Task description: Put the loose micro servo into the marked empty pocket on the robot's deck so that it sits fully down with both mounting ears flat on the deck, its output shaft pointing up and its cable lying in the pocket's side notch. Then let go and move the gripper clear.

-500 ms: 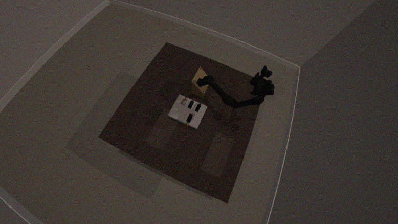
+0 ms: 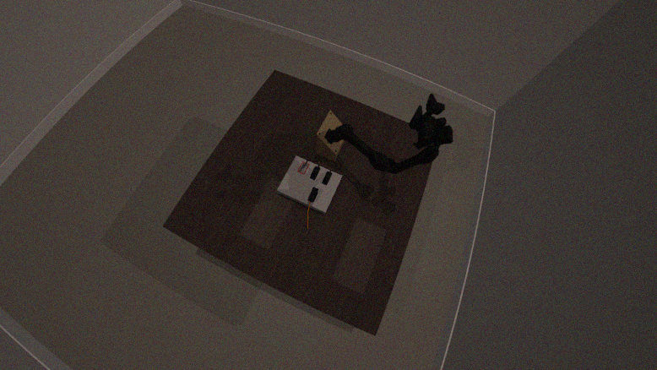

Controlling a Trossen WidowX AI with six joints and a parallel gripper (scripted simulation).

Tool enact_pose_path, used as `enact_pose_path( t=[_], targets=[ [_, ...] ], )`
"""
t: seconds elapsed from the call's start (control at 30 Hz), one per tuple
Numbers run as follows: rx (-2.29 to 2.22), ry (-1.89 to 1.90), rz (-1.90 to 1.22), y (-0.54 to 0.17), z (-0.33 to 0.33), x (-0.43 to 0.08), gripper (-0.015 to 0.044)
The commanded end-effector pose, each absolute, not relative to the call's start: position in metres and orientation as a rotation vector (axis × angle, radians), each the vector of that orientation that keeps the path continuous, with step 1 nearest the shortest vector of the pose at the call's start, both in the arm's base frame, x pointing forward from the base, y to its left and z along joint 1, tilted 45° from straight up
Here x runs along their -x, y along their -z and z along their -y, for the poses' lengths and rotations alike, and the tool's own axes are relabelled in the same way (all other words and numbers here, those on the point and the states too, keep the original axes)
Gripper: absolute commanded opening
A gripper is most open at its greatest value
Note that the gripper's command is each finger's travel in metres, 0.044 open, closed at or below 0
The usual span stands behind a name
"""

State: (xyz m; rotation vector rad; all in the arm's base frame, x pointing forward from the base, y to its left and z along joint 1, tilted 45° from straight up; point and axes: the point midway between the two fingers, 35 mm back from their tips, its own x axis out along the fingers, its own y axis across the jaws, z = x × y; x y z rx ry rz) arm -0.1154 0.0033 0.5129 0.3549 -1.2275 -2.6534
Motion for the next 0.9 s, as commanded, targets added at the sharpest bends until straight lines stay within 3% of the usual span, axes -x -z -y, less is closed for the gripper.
enact_pose_path(
  t=[0.0, 0.5, 0.87],
  targets=[
    [-0.410, 2.611, 1.222, -0.509, 0.011, 0.119, 0.0440],
    [-0.753, 2.370, 1.121, -0.484, 0.104, 0.122, 0.0440],
    [-1.107, 2.119, 0.945, -0.443, 0.195, 0.086, 0.0440]
  ],
)
